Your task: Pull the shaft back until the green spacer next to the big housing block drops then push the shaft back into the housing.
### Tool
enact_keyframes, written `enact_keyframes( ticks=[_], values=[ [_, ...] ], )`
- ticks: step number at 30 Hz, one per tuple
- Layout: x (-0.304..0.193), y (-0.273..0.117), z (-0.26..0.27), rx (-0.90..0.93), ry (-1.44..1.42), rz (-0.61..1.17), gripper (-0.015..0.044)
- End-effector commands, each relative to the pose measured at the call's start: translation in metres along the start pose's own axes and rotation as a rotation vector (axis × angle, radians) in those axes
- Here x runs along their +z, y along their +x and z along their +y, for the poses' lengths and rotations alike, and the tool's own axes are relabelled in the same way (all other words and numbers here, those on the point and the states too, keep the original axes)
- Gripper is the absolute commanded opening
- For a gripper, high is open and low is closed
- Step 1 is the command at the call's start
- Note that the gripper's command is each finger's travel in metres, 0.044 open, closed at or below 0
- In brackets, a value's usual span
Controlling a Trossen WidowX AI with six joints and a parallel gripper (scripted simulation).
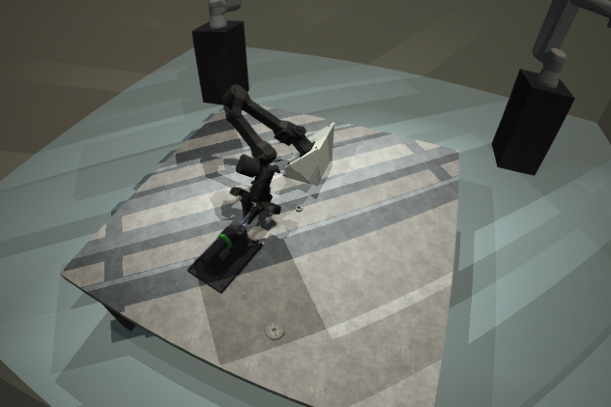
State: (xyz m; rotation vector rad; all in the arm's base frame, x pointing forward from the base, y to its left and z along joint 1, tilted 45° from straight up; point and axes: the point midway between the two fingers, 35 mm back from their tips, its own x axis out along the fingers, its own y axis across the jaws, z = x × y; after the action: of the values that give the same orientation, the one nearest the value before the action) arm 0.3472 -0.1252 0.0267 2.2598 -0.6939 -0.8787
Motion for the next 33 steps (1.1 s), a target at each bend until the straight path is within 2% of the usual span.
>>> enact_keyframes(
  ticks=[1, 33],
  values=[
    [0.0005, -0.0008, 0.0002, 0.001, 0.002, 0.0, 0.0],
    [0.0027, -0.0029, 0.0001, 0.001, 0.002, 0.0, 0.0]
  ],
)
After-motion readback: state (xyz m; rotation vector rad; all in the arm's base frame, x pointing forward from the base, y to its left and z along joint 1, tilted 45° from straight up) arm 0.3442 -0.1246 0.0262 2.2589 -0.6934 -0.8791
